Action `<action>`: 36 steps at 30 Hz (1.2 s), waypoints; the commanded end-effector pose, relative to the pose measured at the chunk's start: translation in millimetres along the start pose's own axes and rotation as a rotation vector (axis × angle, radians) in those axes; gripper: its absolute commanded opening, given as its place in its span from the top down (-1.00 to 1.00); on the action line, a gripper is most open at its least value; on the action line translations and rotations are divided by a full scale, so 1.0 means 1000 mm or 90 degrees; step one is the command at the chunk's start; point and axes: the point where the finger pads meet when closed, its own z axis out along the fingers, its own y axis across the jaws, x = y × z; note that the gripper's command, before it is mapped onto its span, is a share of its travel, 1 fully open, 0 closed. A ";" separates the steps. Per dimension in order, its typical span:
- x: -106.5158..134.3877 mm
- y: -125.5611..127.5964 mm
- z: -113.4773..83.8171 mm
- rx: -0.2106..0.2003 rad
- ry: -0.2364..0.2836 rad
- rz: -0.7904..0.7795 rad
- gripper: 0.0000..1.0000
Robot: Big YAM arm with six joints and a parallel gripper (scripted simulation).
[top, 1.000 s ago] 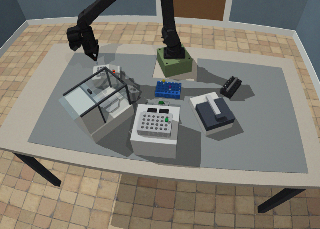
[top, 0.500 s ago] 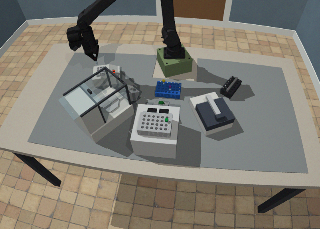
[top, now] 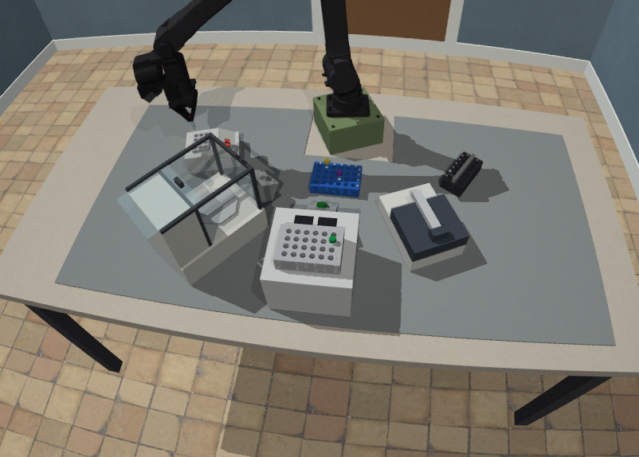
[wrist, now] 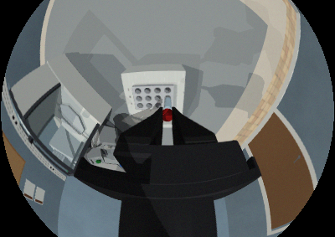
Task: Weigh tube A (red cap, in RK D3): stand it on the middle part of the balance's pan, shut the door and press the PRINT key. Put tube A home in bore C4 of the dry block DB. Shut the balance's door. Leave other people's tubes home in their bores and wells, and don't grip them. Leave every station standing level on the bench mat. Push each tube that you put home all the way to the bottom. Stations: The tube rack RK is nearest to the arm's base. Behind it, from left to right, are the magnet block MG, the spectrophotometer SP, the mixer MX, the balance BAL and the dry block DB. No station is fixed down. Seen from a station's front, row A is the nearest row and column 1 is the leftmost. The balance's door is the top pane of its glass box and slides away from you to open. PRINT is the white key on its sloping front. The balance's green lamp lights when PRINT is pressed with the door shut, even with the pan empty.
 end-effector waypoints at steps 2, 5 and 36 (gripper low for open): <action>-0.028 0.007 -0.026 -0.005 -0.052 -0.001 0.82; -0.018 0.006 -0.003 -0.003 -0.023 -0.001 0.82; -0.029 0.007 0.009 -0.004 -0.042 -0.001 0.82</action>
